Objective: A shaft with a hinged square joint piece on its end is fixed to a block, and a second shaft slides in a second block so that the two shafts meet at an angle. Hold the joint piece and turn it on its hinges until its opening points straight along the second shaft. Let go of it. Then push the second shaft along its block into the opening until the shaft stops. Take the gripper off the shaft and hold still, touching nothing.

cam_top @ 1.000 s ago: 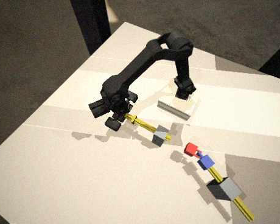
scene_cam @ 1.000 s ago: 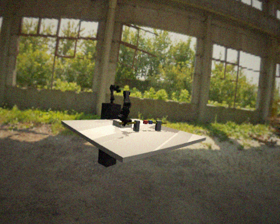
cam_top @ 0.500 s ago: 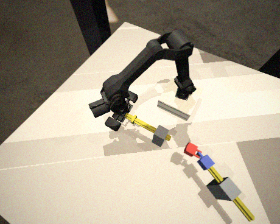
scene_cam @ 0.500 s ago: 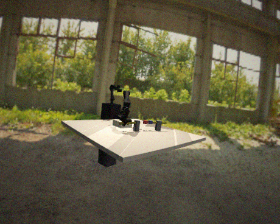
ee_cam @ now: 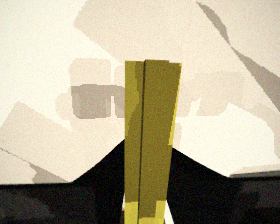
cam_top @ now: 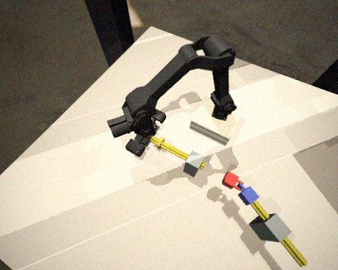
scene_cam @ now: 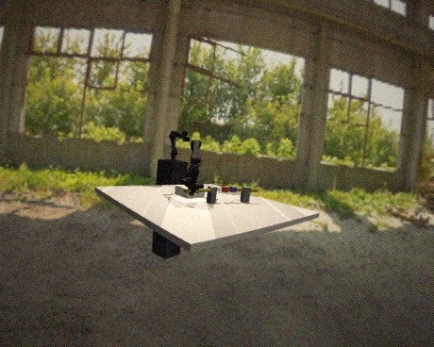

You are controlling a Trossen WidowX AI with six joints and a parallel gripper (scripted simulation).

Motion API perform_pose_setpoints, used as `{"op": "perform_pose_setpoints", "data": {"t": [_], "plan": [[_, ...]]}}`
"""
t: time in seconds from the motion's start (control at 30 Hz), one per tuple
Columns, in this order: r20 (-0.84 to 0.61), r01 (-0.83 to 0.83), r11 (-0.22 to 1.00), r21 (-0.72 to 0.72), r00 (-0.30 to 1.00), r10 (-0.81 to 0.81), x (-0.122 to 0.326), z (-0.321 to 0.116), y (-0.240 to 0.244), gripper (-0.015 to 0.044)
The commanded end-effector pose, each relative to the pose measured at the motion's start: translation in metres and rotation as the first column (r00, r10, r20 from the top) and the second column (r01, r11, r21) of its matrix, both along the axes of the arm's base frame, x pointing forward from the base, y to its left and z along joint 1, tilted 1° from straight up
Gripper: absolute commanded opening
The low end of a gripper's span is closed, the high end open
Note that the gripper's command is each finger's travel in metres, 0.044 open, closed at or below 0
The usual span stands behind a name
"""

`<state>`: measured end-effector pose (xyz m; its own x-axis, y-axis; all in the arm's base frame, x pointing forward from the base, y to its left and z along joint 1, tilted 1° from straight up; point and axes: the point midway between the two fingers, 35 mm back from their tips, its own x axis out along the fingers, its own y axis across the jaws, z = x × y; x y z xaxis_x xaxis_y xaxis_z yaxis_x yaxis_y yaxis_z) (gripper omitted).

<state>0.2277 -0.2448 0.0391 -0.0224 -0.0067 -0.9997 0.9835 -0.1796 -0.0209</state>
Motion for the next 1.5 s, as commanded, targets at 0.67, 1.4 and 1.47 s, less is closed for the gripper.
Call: {"op": "perform_pose_setpoints", "data": {"t": [0.67,1.4,1.47], "plan": [[0.046,0.000,1.000,-0.009,0.999,0.000,-0.001,0.000,-0.004,0.0000],[0.062,-0.002,1.000,-0.011,0.998,0.003,0.005,-0.002,0.023,0.0000],[0.062,-0.002,1.000,-0.011,0.998,0.003,0.005,-0.002,0.026,0.0000]]}}
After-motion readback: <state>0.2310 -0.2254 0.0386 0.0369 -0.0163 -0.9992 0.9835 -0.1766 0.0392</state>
